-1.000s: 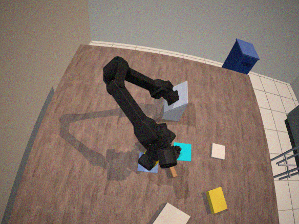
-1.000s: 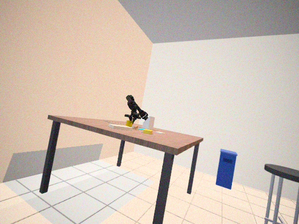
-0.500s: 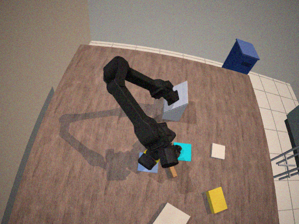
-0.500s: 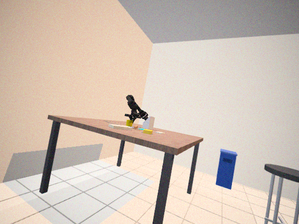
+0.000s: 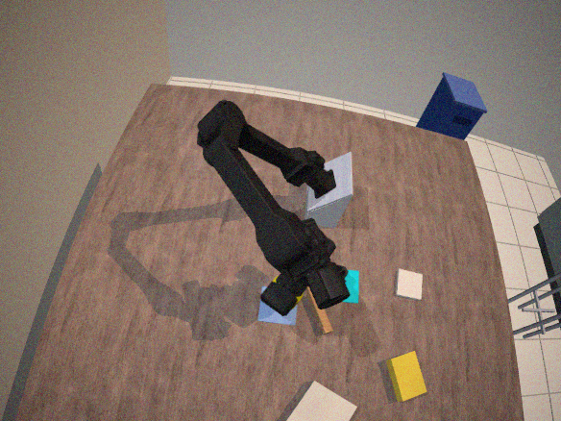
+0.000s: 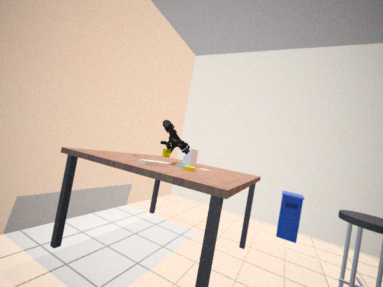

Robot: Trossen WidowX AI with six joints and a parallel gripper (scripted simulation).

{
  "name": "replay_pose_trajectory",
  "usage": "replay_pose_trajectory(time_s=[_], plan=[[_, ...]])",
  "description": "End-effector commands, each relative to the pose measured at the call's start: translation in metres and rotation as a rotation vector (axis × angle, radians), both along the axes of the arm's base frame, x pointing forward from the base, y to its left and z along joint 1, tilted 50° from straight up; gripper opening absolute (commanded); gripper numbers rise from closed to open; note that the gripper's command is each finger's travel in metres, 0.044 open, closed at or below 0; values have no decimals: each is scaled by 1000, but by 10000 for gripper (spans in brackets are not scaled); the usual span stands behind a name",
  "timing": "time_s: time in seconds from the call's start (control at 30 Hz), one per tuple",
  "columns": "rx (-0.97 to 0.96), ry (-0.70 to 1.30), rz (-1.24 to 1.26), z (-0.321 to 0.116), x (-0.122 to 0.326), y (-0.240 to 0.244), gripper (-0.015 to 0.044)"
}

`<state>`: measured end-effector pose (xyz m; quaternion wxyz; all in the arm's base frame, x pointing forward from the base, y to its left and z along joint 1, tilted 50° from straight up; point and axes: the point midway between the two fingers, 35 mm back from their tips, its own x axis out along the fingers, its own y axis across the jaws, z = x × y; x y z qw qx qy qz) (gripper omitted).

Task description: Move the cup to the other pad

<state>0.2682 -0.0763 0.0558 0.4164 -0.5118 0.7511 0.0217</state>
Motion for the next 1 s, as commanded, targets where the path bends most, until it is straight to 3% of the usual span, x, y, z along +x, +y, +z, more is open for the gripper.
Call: replay_pose_trajectory(time_s=[0.0,0.97], plan=[[0,2,0,0,0,-1,0],[6,1,-5,-27,-10,27,0]])
